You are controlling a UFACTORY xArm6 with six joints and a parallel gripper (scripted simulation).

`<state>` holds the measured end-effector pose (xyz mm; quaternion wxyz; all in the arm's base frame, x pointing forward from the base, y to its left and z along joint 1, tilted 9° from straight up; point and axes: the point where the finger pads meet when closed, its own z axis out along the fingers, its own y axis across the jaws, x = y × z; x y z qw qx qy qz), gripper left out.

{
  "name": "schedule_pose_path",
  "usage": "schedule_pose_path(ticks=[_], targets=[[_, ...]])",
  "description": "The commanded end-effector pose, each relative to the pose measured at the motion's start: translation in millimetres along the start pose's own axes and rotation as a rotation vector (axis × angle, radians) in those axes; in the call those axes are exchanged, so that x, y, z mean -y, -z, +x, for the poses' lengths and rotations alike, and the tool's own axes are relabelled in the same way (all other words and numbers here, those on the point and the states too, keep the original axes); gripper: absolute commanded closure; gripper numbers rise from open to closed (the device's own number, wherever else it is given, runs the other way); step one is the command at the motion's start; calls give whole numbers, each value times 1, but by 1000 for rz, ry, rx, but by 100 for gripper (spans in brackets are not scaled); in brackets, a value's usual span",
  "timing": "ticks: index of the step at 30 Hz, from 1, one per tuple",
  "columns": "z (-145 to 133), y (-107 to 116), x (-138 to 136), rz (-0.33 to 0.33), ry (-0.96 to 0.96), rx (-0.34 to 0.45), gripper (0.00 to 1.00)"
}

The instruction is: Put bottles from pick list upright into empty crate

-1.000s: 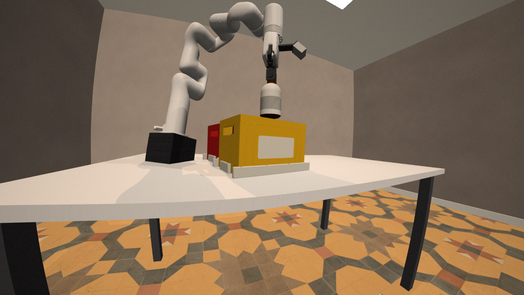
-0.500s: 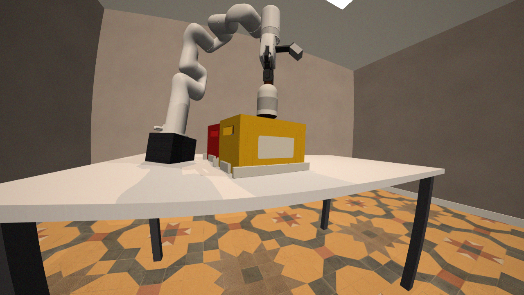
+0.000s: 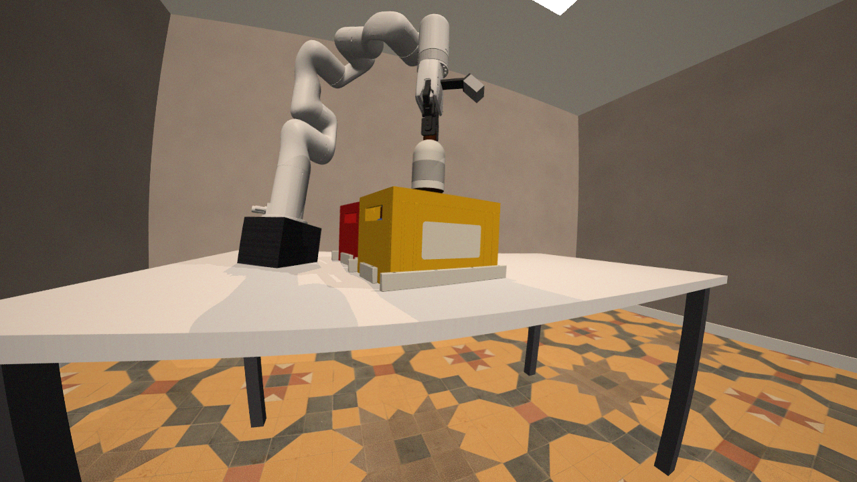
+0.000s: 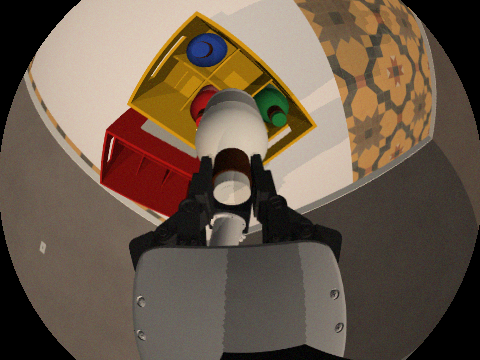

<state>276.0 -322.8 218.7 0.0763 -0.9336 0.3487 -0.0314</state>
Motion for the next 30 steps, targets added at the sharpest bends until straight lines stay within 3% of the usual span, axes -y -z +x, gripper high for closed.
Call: schedule_pose_path(ticks=[1,30], targets=[[-6,2,4,-1,1,-5,100],[-50,2,29,-1,1,-5,100]])
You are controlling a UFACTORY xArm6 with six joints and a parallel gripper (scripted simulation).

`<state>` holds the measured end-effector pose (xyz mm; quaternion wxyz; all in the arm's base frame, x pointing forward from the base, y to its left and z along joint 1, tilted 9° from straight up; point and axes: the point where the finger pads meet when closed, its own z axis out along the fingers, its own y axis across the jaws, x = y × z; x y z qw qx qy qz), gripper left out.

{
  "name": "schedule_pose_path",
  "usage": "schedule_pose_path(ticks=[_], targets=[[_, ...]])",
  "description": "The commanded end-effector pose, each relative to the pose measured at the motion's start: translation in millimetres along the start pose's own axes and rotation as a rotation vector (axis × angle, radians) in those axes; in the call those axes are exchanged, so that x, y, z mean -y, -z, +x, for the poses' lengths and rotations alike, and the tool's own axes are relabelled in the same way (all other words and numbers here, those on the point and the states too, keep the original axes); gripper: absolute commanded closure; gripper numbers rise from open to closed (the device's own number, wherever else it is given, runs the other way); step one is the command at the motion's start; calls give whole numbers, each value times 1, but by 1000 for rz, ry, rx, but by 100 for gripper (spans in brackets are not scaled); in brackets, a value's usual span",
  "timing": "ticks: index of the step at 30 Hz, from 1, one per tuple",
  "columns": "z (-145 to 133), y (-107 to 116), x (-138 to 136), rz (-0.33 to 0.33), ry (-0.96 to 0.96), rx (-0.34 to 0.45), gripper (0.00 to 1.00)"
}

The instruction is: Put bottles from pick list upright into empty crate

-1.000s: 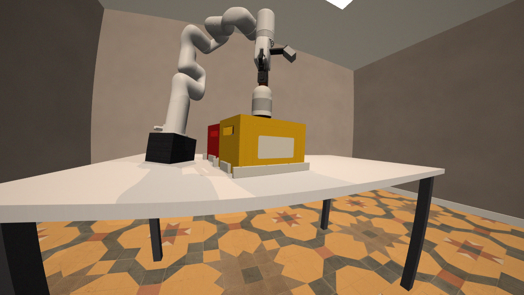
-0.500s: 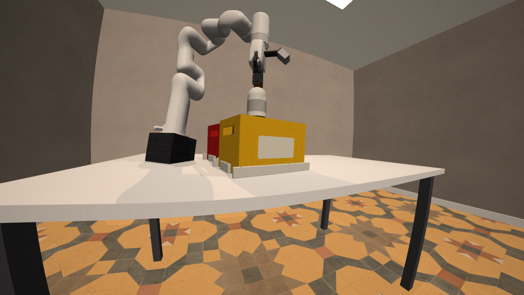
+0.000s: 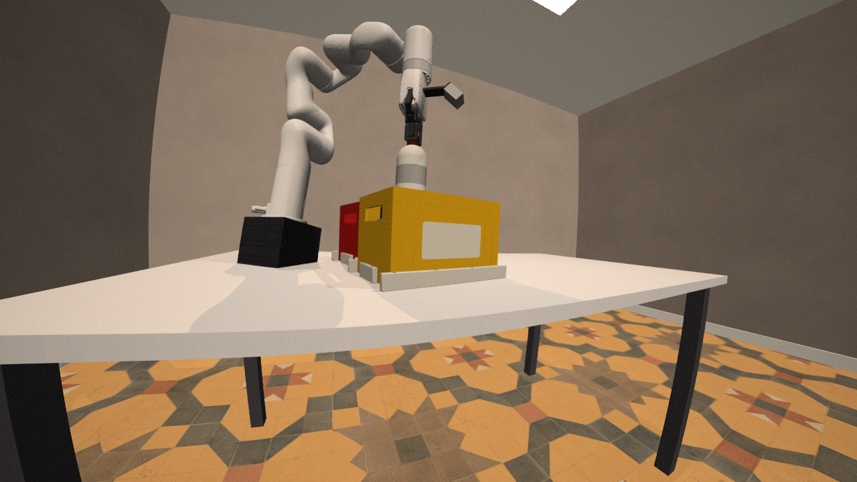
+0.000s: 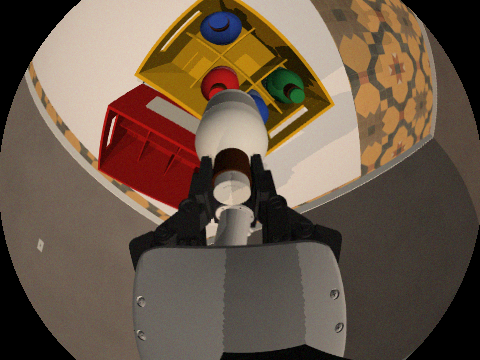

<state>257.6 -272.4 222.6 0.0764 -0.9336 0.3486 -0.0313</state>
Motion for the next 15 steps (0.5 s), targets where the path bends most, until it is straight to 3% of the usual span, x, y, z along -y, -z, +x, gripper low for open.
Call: schedule_pose_path(ticks=[1,15], targets=[[-5,2,3,-1,0,-5,100],[-26,2,15,-1,0,-5,100]])
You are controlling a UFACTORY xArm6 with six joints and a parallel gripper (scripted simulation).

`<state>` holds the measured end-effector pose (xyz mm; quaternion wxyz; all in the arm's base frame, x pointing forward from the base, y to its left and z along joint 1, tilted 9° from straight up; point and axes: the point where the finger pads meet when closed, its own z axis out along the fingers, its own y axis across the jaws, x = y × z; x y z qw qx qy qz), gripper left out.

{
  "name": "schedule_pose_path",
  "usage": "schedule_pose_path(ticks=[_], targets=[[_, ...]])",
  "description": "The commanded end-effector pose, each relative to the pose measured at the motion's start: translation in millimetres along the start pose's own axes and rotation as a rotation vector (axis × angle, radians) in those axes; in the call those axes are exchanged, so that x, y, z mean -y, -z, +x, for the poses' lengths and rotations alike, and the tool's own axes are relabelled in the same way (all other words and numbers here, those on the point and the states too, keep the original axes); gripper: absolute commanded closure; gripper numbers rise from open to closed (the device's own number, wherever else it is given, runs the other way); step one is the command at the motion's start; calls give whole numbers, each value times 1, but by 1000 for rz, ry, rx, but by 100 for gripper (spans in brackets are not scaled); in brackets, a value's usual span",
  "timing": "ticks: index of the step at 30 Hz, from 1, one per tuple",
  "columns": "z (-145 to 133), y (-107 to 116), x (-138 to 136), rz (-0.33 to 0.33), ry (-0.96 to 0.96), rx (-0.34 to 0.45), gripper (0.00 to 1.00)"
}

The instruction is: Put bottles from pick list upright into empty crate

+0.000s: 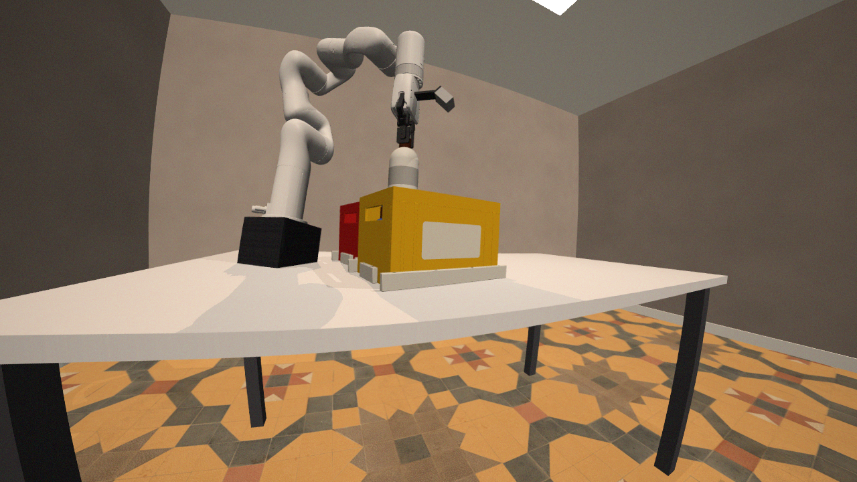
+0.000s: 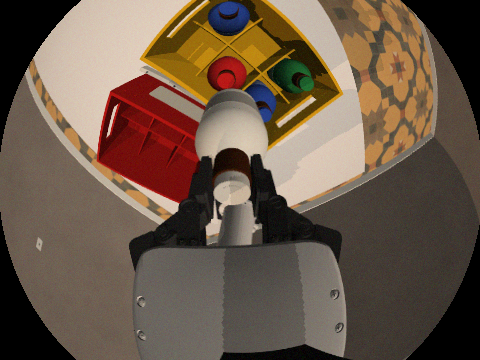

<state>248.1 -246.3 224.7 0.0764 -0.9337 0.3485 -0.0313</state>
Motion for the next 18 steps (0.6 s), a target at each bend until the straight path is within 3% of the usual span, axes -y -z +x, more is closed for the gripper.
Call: schedule_pose_path(ticks=[1,18], targets=[[-3,2,2,-1,0,-5,100],[-29,2,17,-1,0,-5,100]])
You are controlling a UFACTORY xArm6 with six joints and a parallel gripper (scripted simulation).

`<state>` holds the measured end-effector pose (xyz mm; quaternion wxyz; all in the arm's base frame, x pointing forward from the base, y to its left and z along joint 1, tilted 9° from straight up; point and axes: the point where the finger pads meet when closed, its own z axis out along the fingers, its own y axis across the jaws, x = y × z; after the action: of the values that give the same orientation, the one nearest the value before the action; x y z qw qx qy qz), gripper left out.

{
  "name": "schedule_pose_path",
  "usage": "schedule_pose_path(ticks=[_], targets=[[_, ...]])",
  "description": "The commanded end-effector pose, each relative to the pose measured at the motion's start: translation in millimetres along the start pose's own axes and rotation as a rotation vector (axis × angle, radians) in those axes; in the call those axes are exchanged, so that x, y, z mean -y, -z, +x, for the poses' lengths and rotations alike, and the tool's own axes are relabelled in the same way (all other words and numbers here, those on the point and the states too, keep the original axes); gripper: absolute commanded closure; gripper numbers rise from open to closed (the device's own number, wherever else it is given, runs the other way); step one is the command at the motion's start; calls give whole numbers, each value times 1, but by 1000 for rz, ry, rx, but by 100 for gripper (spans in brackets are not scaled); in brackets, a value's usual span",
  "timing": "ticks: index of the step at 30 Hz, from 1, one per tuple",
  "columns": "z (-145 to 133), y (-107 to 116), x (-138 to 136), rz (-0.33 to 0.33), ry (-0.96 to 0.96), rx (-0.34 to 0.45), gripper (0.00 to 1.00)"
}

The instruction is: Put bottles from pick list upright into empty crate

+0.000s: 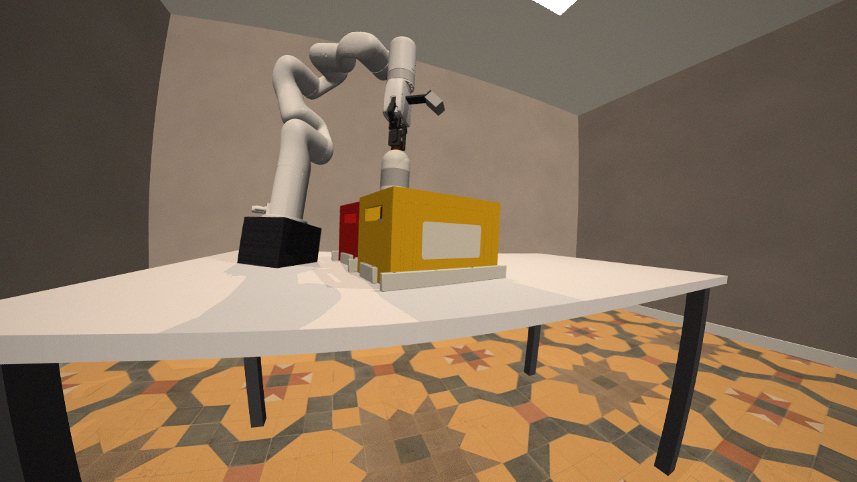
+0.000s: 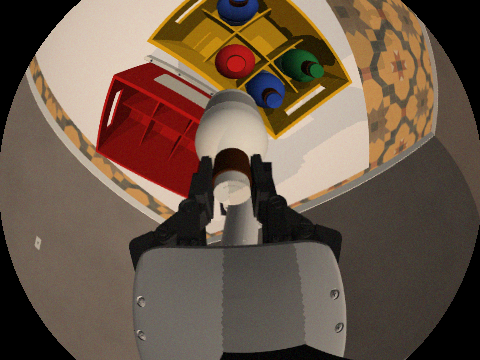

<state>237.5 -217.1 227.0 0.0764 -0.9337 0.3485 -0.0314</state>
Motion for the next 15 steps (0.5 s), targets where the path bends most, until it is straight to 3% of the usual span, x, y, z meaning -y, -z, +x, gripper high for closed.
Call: schedule_pose_path(ticks=[1,15], targets=[[-4,2,3,-1,0,-5,100],[-27,2,16,-1,0,-5,100]])
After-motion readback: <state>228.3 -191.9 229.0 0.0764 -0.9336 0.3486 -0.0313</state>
